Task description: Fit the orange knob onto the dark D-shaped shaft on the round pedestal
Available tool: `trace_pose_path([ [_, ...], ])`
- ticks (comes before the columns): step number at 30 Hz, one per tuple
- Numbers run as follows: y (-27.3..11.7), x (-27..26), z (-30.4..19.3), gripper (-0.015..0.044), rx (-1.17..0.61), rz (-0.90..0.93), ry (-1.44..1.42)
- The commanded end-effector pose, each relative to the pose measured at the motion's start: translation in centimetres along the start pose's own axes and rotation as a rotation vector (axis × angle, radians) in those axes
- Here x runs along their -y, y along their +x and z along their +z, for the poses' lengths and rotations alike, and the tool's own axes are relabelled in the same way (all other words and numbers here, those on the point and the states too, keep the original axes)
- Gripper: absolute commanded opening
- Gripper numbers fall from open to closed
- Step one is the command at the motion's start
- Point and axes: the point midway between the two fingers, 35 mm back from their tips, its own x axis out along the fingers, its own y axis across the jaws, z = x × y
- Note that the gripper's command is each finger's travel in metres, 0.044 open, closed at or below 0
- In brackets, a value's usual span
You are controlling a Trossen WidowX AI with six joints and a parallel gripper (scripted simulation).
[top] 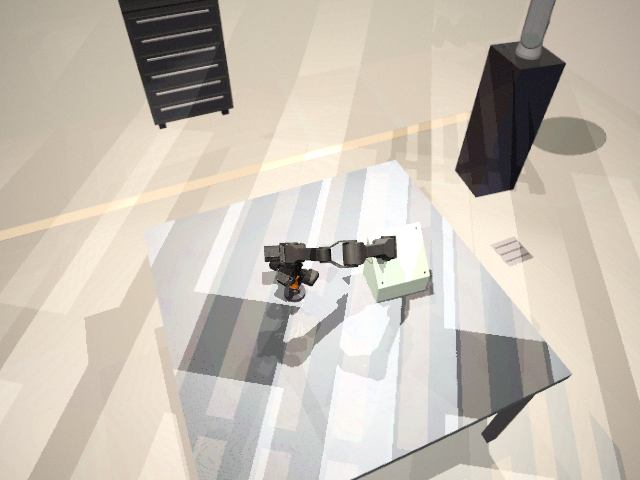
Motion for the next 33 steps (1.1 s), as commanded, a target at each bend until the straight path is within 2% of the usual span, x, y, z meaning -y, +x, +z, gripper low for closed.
trace_pose_path([
  [1,-0.19,-0.07,-0.1,0.0,0.0,0.004,0.0],
  [7,-0.51,-0.12,-0.1,0.0,0.0,0.003,-0.027],
  [13,-0.41,0.06,0.09,0.0,0.0,0.003,-0.21],
  [33,0.0,0.28,0.32,0.0,0.0,0.003,-0.21],
])
